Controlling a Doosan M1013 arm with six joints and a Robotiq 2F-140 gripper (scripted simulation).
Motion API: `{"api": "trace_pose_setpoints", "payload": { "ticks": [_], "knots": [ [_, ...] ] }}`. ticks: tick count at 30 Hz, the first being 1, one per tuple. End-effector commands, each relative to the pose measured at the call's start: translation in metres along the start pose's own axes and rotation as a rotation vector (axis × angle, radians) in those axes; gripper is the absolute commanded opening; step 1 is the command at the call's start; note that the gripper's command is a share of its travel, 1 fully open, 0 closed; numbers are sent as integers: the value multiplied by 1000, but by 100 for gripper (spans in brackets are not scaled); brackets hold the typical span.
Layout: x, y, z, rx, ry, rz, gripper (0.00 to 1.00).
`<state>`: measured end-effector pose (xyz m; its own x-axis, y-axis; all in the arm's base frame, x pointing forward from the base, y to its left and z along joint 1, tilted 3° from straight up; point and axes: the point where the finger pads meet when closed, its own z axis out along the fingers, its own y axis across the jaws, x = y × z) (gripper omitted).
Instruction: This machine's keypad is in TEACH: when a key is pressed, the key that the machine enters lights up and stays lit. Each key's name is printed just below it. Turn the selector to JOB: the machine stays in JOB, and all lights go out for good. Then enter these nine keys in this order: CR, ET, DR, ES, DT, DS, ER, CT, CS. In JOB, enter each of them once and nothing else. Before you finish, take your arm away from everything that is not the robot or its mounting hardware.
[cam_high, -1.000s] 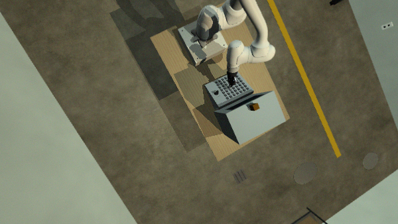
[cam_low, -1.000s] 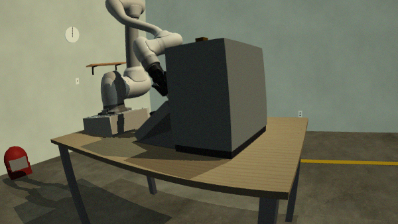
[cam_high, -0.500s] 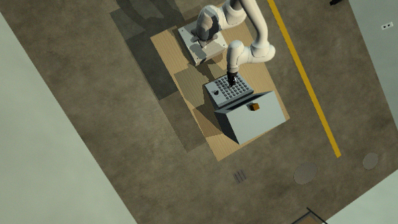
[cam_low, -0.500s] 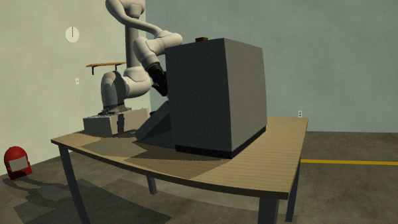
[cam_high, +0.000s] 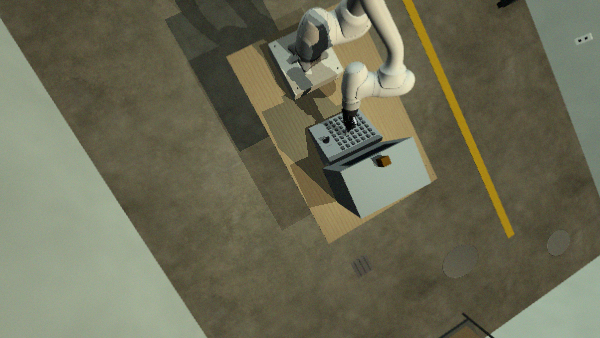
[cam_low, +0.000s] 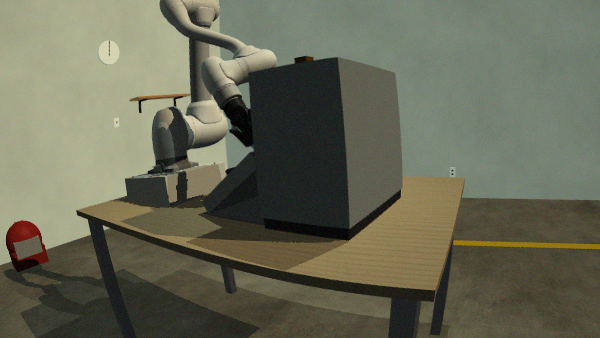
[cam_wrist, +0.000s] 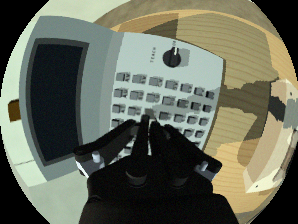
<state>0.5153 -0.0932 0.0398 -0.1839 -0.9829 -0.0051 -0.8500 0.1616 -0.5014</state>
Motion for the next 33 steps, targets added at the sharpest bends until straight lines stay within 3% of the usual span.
{"api": "trace_pose_setpoints", "payload": {
  "ticks": [1,33],
  "knots": [
    [0,0,1,0,0,0,0],
    [0,0,9,0,0,0,0]
  ]
}}
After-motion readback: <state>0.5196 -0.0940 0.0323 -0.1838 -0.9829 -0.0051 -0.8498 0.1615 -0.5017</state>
